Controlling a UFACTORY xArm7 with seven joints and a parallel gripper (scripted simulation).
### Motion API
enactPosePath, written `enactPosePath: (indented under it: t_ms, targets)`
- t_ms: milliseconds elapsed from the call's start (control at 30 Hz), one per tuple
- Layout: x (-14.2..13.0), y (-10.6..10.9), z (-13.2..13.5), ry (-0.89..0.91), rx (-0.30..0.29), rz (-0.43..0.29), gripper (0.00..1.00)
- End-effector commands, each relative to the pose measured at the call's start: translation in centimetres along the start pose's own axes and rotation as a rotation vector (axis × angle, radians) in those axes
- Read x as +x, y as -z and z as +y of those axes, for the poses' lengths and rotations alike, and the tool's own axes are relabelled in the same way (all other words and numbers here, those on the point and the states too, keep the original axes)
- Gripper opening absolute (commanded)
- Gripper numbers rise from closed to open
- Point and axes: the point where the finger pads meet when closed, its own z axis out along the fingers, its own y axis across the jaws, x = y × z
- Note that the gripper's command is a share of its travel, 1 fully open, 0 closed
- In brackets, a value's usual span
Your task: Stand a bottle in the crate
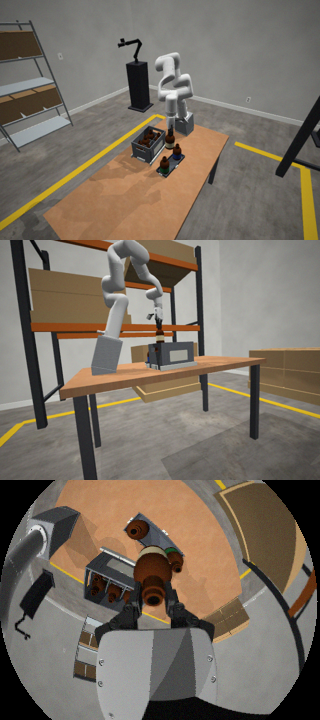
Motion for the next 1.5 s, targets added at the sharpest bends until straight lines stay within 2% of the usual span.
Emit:
enactPosePath:
  t_ms: [0, 467, 1467]
  targets:
    - [-0.3, 0.1, -0.2, 0.0, -0.004, -0.001, 0.0]
    - [-1.7, 0.1, -1.8, 0.0, -0.004, -0.001, 0.0]
    - [-6.0, 0.1, -6.9, 0.0, -0.004, -0.001, 0.0]
